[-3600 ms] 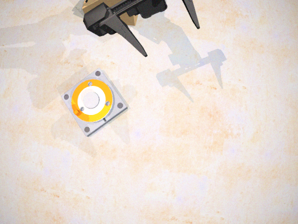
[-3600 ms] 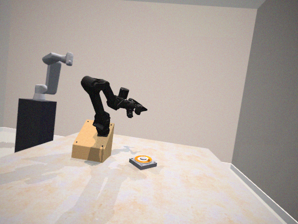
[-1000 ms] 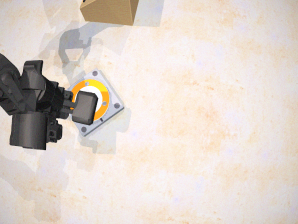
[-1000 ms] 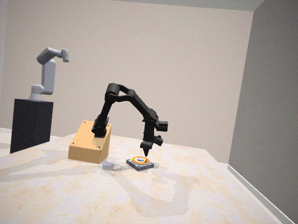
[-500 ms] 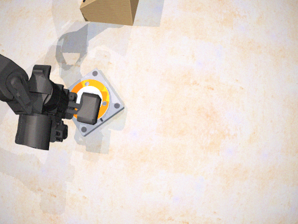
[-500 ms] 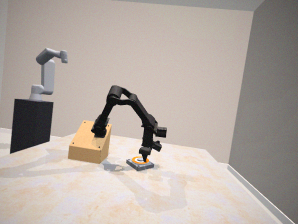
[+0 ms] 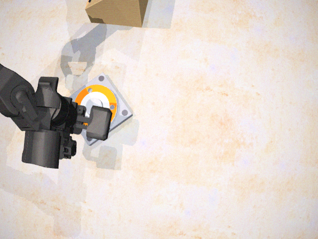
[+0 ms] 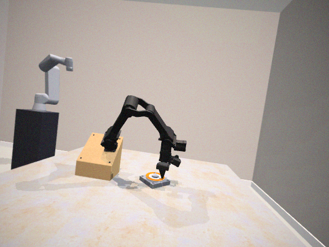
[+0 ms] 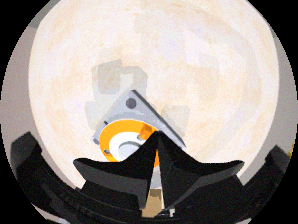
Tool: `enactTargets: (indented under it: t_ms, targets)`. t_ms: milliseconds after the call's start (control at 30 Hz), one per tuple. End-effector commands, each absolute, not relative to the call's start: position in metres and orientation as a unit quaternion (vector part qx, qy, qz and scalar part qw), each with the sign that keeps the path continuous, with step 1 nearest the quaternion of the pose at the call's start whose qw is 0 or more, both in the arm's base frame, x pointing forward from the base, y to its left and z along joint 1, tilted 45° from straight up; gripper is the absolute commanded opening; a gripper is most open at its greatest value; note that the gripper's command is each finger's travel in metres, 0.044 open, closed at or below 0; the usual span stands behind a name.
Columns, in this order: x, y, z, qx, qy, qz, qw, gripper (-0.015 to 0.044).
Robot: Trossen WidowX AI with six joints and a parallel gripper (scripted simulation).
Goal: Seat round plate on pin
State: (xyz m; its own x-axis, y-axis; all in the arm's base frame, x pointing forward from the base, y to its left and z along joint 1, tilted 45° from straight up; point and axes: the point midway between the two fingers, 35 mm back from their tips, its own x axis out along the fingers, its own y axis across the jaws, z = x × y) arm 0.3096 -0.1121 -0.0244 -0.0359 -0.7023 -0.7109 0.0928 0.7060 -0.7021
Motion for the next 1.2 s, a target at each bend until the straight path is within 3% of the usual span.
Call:
enactTargets:
  t_ms: [0, 1167]
  targets:
    - [0.310, -0.109, -0.031, -0.233, 0.657, -0.302, 0.651, 0.0000]
    - [0.320, -0.091, -0.045, -0.232, 0.657, -0.302, 0.651, 0.0000]
